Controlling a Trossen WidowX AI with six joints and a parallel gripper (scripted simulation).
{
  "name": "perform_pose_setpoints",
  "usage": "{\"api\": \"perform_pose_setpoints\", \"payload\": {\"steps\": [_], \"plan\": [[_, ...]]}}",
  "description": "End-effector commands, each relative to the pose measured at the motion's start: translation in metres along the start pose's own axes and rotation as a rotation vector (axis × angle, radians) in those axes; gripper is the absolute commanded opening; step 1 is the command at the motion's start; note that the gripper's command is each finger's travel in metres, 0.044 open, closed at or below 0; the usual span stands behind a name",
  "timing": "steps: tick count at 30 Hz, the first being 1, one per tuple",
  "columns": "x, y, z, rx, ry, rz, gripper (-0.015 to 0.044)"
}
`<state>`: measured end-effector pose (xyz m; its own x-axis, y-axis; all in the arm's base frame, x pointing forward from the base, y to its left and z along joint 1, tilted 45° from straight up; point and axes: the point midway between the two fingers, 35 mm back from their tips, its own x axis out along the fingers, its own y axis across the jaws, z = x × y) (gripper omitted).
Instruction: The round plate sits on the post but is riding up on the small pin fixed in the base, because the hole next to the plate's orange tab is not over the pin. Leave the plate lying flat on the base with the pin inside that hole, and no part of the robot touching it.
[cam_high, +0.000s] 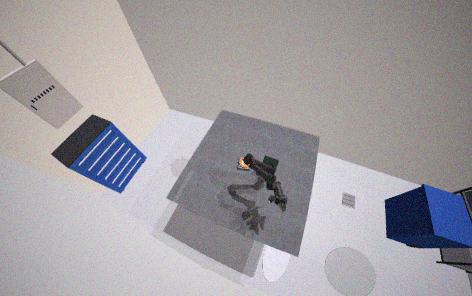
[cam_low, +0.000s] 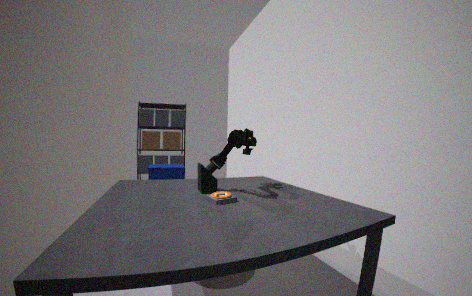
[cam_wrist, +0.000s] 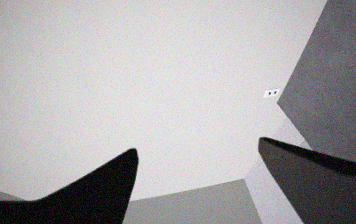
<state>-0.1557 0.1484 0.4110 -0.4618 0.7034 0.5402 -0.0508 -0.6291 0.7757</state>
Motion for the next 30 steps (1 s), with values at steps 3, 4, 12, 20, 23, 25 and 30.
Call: {"api": "perform_pose_setpoints", "payload": {"steps": [3, 4, 12, 20, 23, 25, 30], "plan": [[0.008, -0.009, 0.005, -0.086, -0.017, -0.037, 0.0321], [0.013, -0.016, 0.010, -0.141, -0.028, -0.063, 0.0295], [0.037, -0.064, 0.049, -0.478, -0.079, -0.266, 0.0085], [0.041, -0.114, 0.108, -0.749, -0.103, -0.511, 0.0000], [0.035, -0.136, 0.141, -0.844, -0.111, -0.640, 0.0000], [0.030, -0.143, 0.155, -0.872, -0.119, -0.691, 0.0000], [0.002, -0.162, 0.202, -0.930, -0.179, -0.863, 0.0000]]}}
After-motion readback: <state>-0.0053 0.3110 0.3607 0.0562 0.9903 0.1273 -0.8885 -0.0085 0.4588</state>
